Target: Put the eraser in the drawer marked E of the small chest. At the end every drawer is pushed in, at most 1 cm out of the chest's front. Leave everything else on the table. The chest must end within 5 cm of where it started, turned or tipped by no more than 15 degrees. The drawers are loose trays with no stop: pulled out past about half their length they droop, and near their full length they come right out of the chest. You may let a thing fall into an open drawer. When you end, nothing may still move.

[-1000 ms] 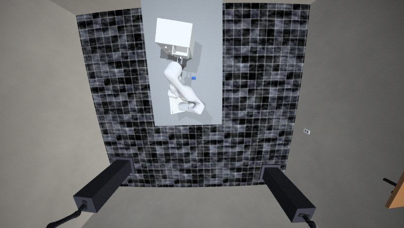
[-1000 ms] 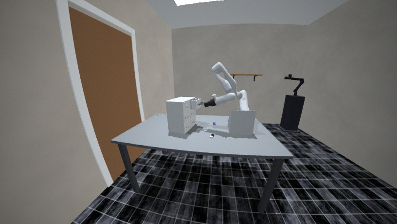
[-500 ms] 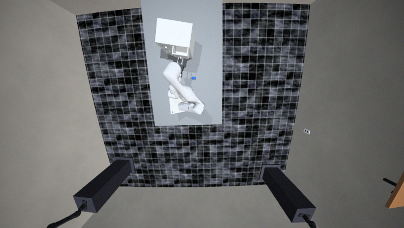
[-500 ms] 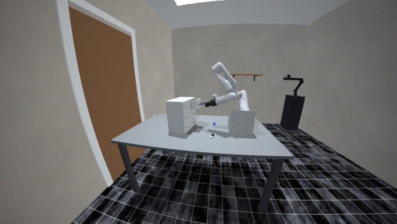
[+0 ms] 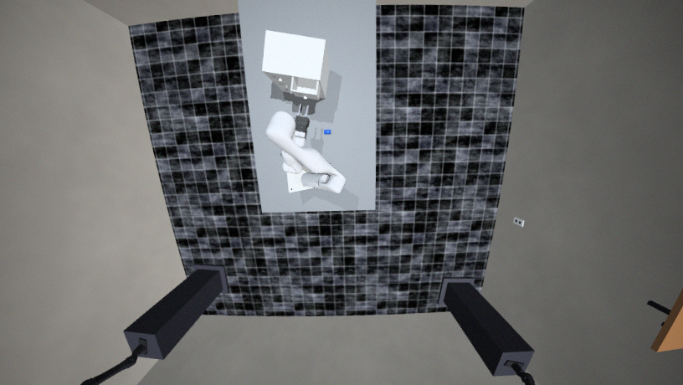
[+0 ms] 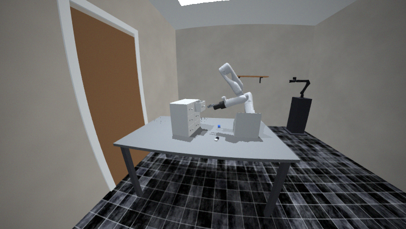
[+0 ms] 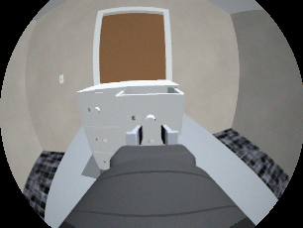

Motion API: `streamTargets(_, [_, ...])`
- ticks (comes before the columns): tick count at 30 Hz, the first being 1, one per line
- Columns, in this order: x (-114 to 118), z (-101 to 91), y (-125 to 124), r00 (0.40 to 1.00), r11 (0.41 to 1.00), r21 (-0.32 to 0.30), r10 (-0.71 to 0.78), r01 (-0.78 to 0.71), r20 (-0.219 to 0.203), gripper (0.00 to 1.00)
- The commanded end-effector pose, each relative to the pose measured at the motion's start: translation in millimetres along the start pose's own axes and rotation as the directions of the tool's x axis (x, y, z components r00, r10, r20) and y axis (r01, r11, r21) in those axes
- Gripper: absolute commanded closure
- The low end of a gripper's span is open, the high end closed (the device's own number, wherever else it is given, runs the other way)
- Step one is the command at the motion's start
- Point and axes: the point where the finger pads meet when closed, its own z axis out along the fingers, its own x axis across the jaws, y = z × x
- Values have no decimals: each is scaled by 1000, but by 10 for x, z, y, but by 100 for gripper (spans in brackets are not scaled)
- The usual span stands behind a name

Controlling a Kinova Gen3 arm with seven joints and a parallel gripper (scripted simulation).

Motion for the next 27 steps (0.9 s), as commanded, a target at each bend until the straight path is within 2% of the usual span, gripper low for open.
streamTargets(1, [-25,-21,1,1000,1000,4,-6,6,6,33])
streamTargets(7, [-24,-81,-1,1000,1000,4,-6,6,6,33])
streamTargets(19, [-22,-518,-13,1000,1000,4,-6,6,6,33])
streamTargets(27, [-21,-557,-14,1000,1000,4,-6,6,6,33])
